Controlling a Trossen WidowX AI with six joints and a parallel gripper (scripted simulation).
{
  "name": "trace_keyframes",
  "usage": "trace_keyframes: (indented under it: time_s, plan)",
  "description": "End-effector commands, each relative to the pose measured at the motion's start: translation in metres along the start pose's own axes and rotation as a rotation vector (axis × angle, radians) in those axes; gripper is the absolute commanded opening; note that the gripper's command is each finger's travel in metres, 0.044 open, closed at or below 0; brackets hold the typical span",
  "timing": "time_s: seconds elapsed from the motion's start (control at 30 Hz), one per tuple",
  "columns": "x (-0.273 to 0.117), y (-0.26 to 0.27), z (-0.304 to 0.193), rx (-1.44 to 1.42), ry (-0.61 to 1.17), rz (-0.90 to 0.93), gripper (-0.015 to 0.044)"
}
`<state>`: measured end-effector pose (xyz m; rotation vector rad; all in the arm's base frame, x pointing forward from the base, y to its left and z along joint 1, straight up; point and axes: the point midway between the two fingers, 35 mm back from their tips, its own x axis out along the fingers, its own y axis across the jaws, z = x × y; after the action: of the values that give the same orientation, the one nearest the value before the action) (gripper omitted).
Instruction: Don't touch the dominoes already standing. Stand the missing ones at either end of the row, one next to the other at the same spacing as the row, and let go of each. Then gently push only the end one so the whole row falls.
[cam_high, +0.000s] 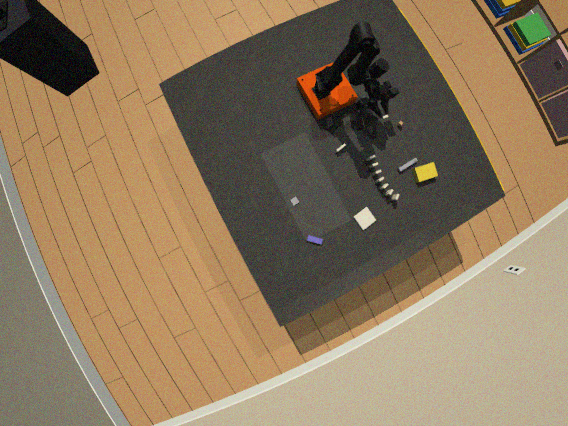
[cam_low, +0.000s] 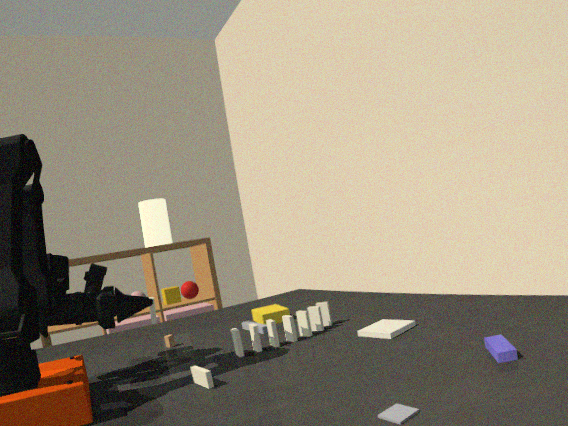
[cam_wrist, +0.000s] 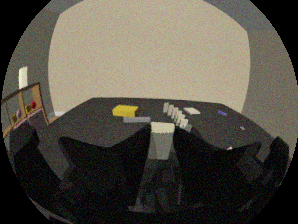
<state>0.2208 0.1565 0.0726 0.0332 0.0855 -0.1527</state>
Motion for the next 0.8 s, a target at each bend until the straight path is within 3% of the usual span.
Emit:
trace_keyframes:
  time_s: [0.0, 0.77]
  plan:
    - [0.000, -0.001, -0.002, -0.009, 0.001, -0.003, 0.0107]
    - [0.009, 0.000, -0.052, 0.032, 0.045, 0.007, 0.0107]
